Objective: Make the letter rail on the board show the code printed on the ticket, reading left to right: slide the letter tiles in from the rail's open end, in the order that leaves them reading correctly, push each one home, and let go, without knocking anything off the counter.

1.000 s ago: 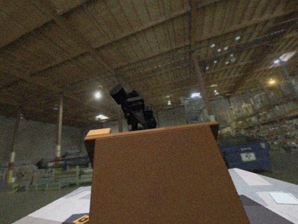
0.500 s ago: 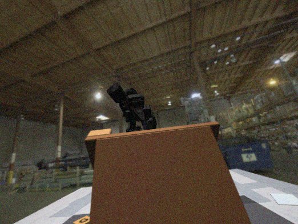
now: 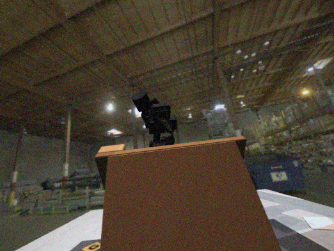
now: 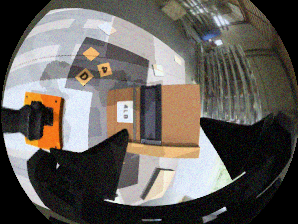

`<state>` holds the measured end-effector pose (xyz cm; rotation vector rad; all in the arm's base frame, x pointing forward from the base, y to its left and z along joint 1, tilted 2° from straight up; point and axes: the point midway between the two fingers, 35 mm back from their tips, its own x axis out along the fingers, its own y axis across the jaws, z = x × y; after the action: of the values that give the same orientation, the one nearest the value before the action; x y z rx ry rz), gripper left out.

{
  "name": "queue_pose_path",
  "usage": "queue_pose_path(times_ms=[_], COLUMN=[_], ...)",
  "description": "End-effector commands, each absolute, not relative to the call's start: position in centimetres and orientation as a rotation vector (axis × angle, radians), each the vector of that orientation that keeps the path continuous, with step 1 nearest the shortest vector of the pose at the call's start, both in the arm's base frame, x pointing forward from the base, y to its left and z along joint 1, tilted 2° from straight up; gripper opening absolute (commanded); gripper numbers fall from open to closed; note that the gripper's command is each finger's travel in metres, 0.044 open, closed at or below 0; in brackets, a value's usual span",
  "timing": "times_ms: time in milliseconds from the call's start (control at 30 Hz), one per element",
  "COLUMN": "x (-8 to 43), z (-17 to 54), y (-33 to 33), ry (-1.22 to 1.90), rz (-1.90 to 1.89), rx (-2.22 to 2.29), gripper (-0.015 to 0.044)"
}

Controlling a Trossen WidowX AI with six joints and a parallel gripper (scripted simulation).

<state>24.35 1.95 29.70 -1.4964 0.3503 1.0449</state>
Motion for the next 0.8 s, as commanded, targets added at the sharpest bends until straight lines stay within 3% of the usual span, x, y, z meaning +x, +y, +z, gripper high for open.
queue_pose_path(times_ms=[0,67,433,767], x=[24.6,25.2,27.5,27.5], z=[29.4,28.4,22.2,17.3], y=[1.6,0.7,-4.9,-8.7], ry=[0.399,0.523,1.062,1.216], rz=[1.019,0.949,0.340,-0.222], rx=[-1.436,-1.266,-0.235,0.452], gripper=[0.0387,0.0340,0.0340,0.0340])
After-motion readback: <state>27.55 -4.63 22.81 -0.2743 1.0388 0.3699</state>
